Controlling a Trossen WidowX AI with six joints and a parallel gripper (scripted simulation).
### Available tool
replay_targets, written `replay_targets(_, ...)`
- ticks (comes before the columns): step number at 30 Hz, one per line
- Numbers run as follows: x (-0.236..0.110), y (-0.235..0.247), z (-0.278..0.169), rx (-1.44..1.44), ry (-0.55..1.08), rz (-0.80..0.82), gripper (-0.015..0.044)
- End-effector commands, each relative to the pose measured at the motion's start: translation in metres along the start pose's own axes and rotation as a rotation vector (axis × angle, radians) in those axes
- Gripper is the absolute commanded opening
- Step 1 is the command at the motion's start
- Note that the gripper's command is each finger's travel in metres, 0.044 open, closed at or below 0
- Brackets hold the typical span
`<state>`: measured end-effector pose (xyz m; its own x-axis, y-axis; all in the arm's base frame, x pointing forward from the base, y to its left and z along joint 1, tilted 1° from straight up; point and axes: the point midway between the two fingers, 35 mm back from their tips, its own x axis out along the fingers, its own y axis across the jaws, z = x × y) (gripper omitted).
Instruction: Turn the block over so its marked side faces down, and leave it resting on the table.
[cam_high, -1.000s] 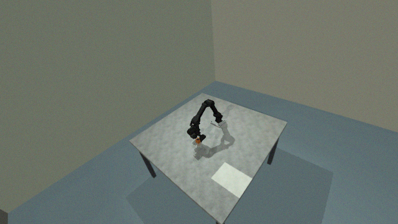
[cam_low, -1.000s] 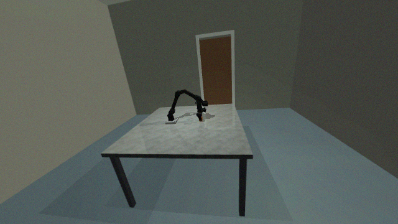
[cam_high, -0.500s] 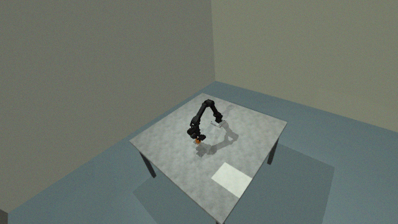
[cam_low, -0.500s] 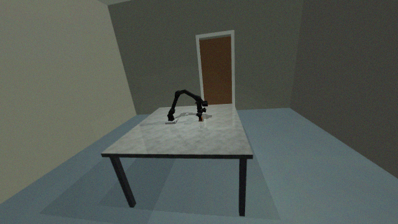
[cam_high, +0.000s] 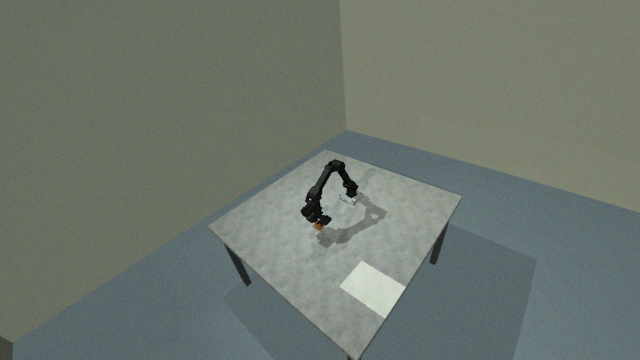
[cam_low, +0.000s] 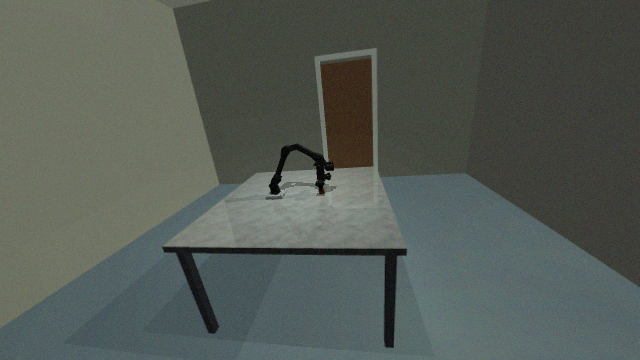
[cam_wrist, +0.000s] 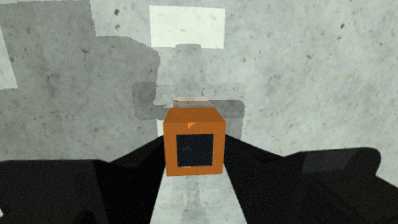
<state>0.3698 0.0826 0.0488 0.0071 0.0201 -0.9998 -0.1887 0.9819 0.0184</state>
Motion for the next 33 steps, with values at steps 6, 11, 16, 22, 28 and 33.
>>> replay_targets(6,-0.0245,-0.0003,0.0036,0.002,-0.021,-0.002,0.0)
replay_targets(11,-0.0223,-0.0003,0.0049,0.001,-0.072,-0.003,0.0)
replay_targets(16,-0.0196,-0.0002,0.0062,0.001,-0.144,-0.003,0.0)
replay_targets(22,-0.0172,-0.0002,0.0068,0.0,-0.23,-0.004,0.0)
replay_targets(28,-0.0157,-0.0002,0.0062,0.0,-0.317,-0.004,0.0)
replay_targets(33,-0.0151,-0.0002,0.0049,0.0,-0.389,-0.004,0.0)
